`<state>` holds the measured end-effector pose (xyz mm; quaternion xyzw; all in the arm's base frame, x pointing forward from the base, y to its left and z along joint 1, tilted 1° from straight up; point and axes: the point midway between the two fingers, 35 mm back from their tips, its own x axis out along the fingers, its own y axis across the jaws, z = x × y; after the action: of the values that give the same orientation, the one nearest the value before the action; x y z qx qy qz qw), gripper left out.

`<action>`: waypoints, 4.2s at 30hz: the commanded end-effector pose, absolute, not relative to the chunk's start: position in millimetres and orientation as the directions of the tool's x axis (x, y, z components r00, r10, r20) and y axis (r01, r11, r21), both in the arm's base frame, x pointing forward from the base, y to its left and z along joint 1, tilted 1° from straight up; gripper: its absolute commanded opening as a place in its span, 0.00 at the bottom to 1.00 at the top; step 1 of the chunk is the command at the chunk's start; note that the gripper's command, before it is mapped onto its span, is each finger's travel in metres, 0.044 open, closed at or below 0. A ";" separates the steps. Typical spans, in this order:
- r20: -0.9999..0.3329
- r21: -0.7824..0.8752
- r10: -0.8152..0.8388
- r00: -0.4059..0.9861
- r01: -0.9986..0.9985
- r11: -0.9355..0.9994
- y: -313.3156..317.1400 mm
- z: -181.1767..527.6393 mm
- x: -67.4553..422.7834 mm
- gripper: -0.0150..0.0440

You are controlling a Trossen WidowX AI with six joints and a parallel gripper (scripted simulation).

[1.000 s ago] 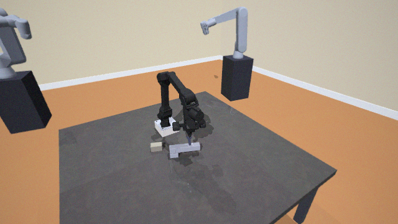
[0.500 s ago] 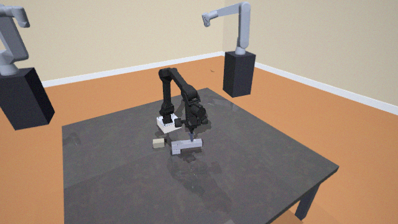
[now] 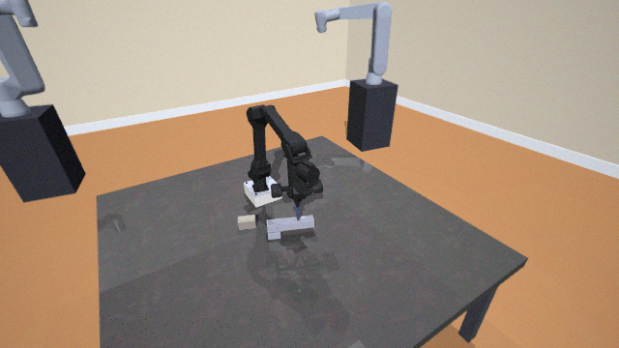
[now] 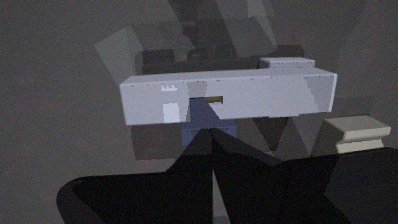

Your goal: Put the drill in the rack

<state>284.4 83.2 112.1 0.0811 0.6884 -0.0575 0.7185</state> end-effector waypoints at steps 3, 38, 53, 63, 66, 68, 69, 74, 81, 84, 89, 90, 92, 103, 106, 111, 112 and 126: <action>-0.999 0.031 0.024 0.039 0.194 0.981 83.6 106.4 285.0 0.25; -0.999 0.031 0.024 0.038 0.194 0.981 85.4 94.0 282.2 0.25; -0.999 0.031 0.024 0.038 0.194 0.981 85.9 87.4 281.5 0.25; -0.999 0.031 0.024 0.038 0.194 0.981 86.4 82.7 281.2 0.25; -0.999 0.031 0.024 0.038 0.194 0.981 86.6 81.0 281.2 0.25; -0.999 0.031 0.024 0.038 0.194 0.981 86.8 79.8 281.1 0.25; -0.999 0.031 0.024 0.038 0.194 0.981 86.8 79.2 281.1 0.25; -0.999 0.031 0.024 0.038 0.194 0.981 87.2 76.4 281.1 0.25; -0.999 0.031 0.024 0.038 0.194 0.981 87.4 84.8 283.6 0.39; -0.999 0.031 0.024 0.039 0.194 0.981 86.6 110.6 287.1 0.52; -0.999 0.031 0.024 0.039 0.194 0.981 83.4 155.5 287.0 0.74; -0.999 0.031 0.024 0.039 0.194 0.981 83.4 155.5 287.0 0.79; -0.999 0.031 0.024 0.039 0.194 0.981 83.4 155.5 287.0 0.88; -0.999 -0.012 0.006 0.045 -0.394 0.919 12.1 106.4 291.2 1.00; -0.999 -0.017 0.008 0.040 -0.580 0.814 -9.3 93.0 286.1 1.00; -0.999 -0.021 0.010 0.036 -0.769 0.639 -33.8 77.0 276.9 1.00; -0.999 -0.021 0.011 0.035 -0.792 0.610 -37.3 74.7 275.3 1.00; -0.999 -0.033 0.007 0.035 -0.980 0.195 -75.8 47.4 255.8 1.00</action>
<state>283.1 -37.7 79.2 -0.3245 0.6147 0.3085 0.6493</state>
